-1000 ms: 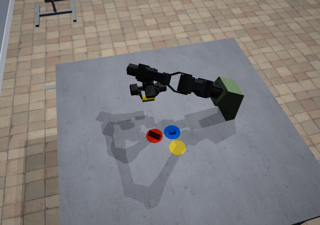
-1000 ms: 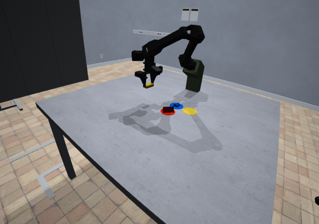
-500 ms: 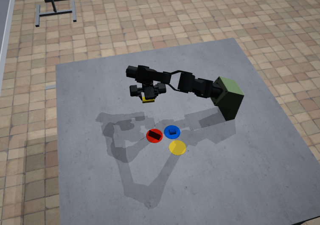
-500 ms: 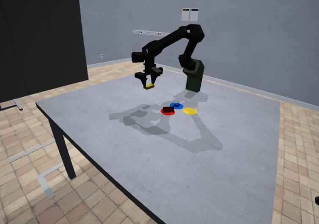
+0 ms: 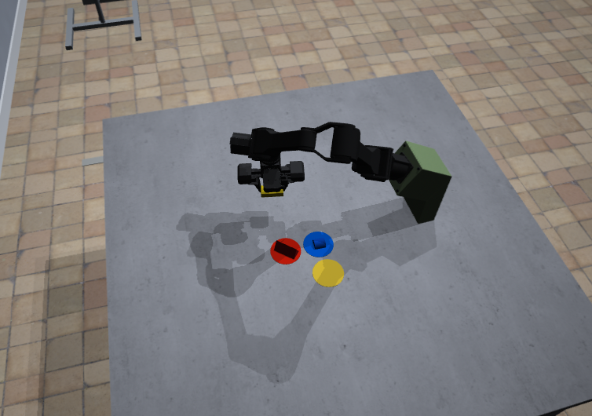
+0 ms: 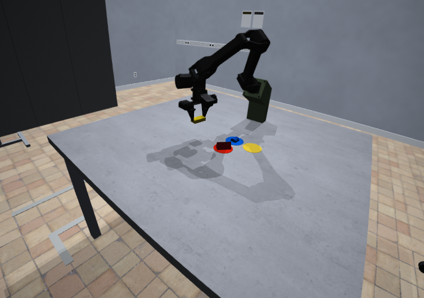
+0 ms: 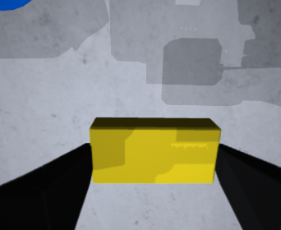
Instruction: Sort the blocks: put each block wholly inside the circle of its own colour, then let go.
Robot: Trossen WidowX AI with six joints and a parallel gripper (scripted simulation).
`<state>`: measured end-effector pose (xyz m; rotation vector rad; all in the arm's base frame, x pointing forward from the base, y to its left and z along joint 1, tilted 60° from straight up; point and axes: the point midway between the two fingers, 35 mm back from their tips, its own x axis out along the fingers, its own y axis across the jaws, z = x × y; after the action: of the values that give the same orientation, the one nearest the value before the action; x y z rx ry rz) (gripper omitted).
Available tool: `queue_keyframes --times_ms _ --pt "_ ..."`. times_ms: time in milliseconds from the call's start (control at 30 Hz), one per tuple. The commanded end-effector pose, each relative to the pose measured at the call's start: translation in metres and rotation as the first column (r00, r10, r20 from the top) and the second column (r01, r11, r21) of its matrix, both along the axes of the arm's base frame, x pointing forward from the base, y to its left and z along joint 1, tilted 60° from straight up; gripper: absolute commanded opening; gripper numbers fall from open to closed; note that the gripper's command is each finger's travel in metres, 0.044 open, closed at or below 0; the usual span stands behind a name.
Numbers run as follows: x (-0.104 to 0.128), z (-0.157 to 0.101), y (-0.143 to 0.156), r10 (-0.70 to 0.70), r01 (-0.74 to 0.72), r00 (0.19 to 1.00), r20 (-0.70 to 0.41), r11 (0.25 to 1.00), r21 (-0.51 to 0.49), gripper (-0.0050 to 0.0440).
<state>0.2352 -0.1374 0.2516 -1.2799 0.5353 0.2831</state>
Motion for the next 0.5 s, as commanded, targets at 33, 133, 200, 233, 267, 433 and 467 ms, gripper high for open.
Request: queue_keyframes --times_ms 33,133,200,233,267,433,467 --pt "0.009 0.003 0.005 -0.026 0.026 1.000 0.009 0.999 0.025 0.0250" --pt "0.013 0.004 0.008 -0.040 0.039 0.999 0.013 0.998 0.043 0.0250" --pt "0.017 0.004 0.010 -0.049 0.048 0.999 0.016 0.997 0.056 0.0250" --pt "0.018 0.004 0.011 -0.054 0.052 0.998 0.018 0.997 0.062 0.0250" --pt "0.020 0.004 0.012 -0.058 0.057 0.998 0.019 0.996 0.068 0.0250" --pt "0.025 0.006 0.015 -0.072 0.070 0.997 0.025 0.994 0.087 0.0250" --pt "0.026 0.006 0.016 -0.077 0.074 0.997 0.027 0.993 0.094 0.0250"
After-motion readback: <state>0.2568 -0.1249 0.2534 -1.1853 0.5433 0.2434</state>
